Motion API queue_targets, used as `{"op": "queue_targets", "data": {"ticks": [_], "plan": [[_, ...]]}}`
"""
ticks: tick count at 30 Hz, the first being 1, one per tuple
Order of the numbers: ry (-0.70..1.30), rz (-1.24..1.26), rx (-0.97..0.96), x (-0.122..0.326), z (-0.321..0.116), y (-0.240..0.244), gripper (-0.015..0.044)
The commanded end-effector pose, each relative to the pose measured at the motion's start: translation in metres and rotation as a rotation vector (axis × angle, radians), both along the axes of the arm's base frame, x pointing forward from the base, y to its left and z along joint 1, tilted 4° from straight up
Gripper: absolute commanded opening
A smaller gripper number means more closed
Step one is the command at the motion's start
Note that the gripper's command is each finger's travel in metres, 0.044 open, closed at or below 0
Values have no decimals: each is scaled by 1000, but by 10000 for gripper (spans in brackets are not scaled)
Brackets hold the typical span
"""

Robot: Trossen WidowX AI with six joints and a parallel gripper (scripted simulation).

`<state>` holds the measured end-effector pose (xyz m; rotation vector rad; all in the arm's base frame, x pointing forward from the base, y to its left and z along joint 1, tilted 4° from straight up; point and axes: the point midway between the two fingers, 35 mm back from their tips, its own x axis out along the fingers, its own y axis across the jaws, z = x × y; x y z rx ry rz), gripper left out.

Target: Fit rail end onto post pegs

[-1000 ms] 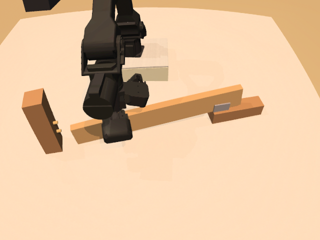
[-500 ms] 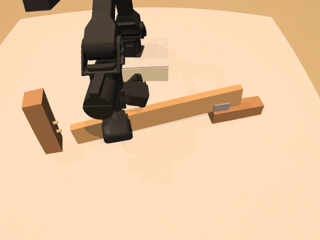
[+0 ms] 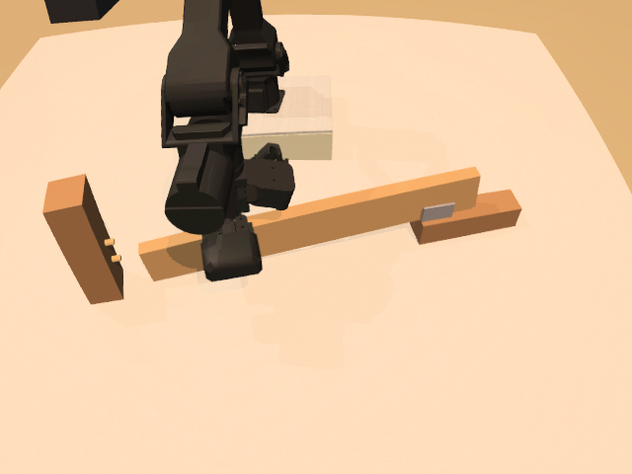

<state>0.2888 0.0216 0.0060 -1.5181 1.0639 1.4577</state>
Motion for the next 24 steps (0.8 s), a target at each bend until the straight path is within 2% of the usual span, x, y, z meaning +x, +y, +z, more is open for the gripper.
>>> {"op": "queue_targets", "data": {"ticks": [1, 24], "plan": [[-5, 3, 4, 2, 5, 1, 0], [-6, 3, 4, 5, 16, 3, 0]]}}
